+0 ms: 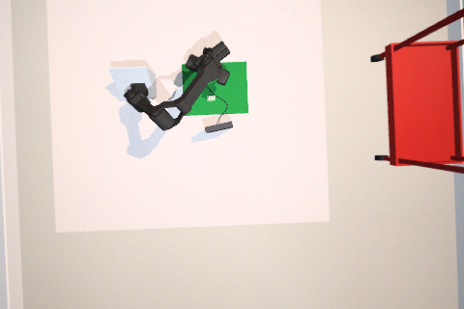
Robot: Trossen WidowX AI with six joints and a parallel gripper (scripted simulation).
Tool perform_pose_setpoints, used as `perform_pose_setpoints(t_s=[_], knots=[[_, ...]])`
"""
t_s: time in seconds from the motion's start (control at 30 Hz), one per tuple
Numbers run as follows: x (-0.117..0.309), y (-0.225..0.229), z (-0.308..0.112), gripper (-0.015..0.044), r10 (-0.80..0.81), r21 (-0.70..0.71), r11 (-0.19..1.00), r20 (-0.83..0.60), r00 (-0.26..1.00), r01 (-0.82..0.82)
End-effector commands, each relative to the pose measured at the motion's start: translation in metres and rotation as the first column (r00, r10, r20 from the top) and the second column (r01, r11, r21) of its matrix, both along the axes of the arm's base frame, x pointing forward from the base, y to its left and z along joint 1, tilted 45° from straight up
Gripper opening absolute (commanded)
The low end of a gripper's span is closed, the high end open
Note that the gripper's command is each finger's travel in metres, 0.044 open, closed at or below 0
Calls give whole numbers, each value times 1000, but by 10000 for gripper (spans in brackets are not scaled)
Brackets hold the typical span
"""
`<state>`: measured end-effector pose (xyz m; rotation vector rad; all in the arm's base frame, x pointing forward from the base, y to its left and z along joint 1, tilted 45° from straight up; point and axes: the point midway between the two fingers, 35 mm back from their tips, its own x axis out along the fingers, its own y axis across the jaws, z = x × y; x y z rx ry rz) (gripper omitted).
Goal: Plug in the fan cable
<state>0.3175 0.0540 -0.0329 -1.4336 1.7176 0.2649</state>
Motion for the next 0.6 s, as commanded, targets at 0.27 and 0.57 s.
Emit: perform_pose_setpoints(t_s=[0.27,0.57], knots=[[-2,-12,-11,440,4,-7,1000,-8,1000,-4],[-1,-11,-9,230,-2,-3,1000,-2,1000,2]])
